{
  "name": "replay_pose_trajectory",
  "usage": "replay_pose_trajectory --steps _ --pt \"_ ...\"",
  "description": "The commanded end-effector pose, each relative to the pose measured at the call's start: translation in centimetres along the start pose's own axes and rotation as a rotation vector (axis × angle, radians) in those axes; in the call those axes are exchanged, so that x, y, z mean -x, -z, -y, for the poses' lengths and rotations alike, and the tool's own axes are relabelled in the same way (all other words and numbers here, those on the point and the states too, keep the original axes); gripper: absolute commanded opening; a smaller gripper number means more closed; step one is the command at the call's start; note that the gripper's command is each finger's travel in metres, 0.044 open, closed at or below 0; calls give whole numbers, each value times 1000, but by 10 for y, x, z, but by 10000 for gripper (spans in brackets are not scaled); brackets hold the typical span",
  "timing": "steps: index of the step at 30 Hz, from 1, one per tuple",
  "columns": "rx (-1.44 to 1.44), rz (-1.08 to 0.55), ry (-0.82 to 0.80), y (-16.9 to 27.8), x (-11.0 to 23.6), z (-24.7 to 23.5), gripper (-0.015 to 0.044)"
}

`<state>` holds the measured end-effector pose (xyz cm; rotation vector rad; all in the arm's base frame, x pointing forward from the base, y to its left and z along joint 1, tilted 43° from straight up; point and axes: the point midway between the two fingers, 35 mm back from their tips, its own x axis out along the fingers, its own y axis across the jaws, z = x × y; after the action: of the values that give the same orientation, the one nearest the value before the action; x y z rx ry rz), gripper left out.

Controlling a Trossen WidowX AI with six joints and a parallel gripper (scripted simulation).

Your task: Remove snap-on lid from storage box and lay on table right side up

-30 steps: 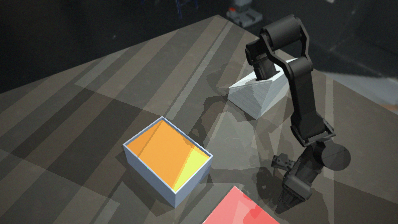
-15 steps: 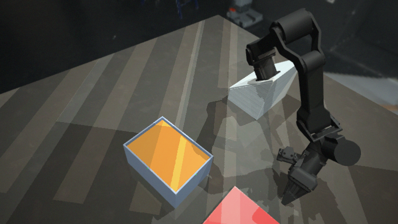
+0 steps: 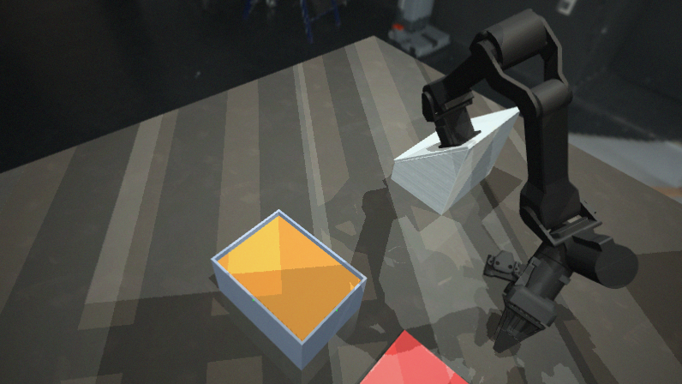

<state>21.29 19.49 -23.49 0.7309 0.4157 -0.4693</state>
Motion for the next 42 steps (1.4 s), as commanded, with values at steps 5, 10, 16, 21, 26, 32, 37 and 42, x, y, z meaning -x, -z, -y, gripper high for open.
replay_pose_trajectory --steps 5,10,16,21,26,32,37,42 --pt "-11 0 -6 0 14 -11 440" --pt "-11 -1 -5 1 23 -16 440" --pt "-11 -1 -5 1 33 -21 440" --pt "-12 -2 -5 1 42 -26 440" --pt "-12 -2 -4 1 51 -31 440" --pt "-12 -3 -4 1 62 -37 440" --pt "-12 -3 -4 0 60 -34 440" --pt "-12 -3 -4 0 60 -34 440"
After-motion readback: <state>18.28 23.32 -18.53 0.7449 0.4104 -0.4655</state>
